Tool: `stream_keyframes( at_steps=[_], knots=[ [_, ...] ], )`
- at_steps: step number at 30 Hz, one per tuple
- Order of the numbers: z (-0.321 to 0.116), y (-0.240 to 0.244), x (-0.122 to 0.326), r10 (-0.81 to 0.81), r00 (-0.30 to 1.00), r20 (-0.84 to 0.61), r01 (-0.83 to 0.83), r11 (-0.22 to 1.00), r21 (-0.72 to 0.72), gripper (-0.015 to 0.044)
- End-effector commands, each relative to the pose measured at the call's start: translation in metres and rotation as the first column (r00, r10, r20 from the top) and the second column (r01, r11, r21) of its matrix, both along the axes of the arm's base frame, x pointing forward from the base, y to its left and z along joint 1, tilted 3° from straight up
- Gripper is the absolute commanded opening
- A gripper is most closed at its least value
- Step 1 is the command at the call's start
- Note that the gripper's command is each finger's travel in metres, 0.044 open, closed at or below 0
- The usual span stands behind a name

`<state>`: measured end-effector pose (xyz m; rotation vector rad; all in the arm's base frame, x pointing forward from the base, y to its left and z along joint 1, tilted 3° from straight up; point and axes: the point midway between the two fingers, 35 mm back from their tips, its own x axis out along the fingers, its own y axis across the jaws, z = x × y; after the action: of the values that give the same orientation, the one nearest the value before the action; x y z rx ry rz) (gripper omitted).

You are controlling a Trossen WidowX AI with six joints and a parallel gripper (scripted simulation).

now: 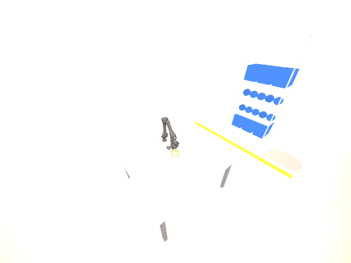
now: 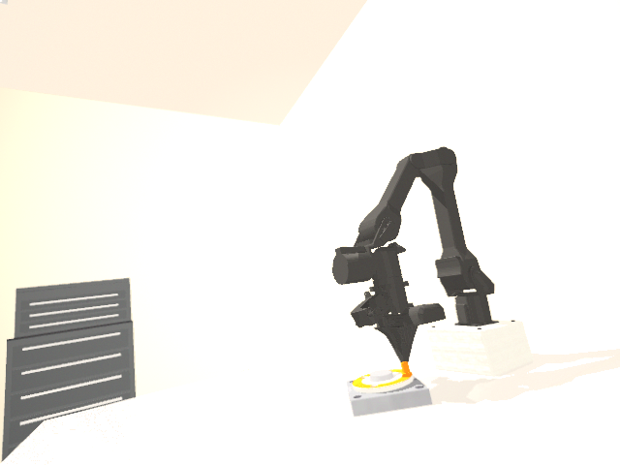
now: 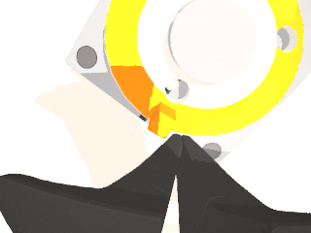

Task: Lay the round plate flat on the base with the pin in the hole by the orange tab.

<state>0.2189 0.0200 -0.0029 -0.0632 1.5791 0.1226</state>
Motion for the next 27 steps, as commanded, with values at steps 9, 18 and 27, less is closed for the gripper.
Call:
stream_keyframes(
  at_steps=[9, 18, 27],
  knots=[
    [0.022, 0.002, 0.001, -0.002, 1.0, -0.002, 0.002, 1.0, 0.005, 0.0],
    [0.033, 0.0, -0.005, -0.005, 1.0, -0.011, 0.005, 1.0, 0.0, 0.0],
    [0.033, 0.0, -0.005, -0.005, 1.0, -0.011, 0.005, 1.0, 0.0, 0.0]
  ],
)
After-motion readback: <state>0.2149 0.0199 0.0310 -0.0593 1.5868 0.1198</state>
